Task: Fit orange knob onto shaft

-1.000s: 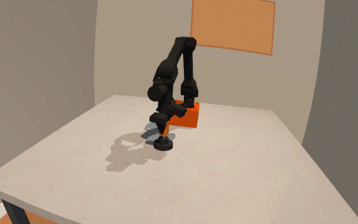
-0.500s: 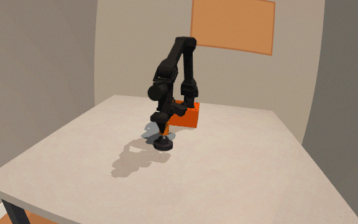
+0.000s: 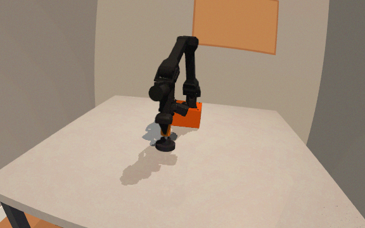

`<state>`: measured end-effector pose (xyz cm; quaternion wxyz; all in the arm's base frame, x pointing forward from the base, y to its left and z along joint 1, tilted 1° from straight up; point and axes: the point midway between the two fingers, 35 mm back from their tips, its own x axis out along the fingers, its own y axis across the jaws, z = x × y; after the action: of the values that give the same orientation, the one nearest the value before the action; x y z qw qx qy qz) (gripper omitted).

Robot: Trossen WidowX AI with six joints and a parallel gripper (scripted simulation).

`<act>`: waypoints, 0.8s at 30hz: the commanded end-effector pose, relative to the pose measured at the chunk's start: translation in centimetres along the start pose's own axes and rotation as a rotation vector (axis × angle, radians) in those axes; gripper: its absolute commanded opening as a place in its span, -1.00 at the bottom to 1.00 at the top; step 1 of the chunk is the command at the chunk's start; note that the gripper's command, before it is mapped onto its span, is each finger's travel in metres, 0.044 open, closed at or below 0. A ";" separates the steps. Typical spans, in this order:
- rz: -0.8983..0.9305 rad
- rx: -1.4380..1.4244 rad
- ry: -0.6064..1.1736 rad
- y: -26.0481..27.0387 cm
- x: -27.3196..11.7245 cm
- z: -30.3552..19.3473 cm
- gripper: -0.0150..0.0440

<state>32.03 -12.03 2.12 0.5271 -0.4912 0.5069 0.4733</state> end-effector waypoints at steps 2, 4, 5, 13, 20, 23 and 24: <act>-0.006 -0.005 -0.001 -0.3 0.2 0.0 -0.49; -0.006 -0.005 -0.001 -0.2 0.2 0.0 -0.49; -0.006 -0.005 -0.001 -0.2 0.2 0.0 -0.49; -0.006 -0.005 -0.001 -0.1 -0.3 0.0 -0.49; -0.006 -0.173 -0.001 0.1 -0.2 0.1 -0.49; -0.006 -0.214 -0.001 0.2 0.1 0.1 -0.49; -0.006 -0.214 -0.001 0.2 0.2 0.1 -0.49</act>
<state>32.02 -12.01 2.20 0.4804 -0.5408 0.4598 0.5151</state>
